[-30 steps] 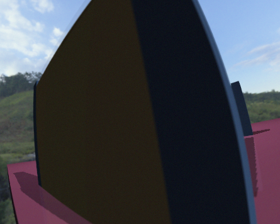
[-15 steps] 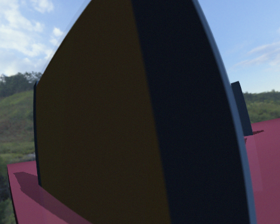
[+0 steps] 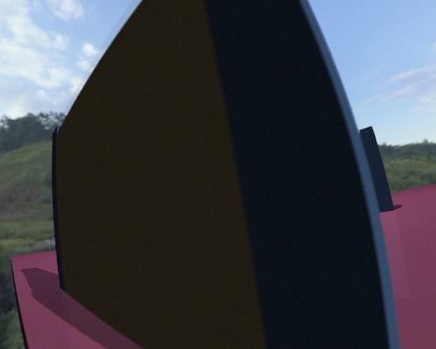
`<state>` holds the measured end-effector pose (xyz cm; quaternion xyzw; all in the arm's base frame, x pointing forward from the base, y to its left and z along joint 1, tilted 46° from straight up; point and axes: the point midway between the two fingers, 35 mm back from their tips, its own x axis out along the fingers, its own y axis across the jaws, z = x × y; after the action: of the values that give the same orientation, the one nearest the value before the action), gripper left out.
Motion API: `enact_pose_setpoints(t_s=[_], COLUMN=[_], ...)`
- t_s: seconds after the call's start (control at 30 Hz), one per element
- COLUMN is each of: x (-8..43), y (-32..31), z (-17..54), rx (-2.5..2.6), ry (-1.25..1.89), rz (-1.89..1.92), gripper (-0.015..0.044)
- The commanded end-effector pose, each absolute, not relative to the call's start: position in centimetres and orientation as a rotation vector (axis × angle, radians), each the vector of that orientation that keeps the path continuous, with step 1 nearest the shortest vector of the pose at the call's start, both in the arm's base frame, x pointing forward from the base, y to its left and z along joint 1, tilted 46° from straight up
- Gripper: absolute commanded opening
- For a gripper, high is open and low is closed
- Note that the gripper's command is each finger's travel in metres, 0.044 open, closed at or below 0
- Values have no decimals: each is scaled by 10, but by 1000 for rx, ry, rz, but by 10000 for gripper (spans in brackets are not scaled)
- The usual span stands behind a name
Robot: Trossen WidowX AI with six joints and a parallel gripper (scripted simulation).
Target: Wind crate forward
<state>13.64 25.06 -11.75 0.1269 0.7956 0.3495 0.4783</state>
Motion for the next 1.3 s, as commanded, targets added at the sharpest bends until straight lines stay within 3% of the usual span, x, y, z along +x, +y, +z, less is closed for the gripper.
enact_pose_setpoints(t_s=[0.0,1.27], x=[131,115], y=[239,193], z=[-111,-125], rx=[311,313], ry=[1946,1936], rz=[853,890], gripper=[0,0])
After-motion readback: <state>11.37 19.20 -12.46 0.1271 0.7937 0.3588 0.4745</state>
